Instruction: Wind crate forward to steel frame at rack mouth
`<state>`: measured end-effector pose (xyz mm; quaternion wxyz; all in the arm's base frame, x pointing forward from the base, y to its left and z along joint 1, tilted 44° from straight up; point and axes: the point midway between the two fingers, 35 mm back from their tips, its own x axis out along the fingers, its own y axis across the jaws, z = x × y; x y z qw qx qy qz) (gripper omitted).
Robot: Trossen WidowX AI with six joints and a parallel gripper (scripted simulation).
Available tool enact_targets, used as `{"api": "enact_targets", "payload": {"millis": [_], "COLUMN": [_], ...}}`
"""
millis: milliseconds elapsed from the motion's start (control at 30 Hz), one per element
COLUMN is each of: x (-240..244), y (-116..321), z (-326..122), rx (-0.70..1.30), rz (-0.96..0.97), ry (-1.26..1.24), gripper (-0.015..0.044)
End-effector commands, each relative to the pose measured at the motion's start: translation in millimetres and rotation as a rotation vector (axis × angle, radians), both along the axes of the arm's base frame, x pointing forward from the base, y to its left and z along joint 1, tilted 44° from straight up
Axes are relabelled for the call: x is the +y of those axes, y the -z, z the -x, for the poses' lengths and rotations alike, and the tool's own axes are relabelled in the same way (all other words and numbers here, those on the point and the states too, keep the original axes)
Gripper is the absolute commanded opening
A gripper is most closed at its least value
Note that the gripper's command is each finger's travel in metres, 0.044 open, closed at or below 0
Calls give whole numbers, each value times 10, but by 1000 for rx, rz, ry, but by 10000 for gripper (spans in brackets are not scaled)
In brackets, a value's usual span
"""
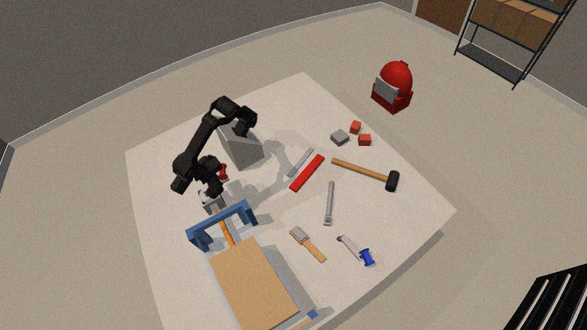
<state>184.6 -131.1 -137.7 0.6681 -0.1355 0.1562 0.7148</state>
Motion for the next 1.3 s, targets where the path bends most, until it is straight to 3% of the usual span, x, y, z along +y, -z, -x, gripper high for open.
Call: {"api": "enact_targets", "payload": {"millis": [0,1267], "x": [8,59], "y": [6,62], "z": [-5,-3], "rx": [3,3], "rz": [-1,-1], "ry": [6,6], "gripper": [0,0]}}
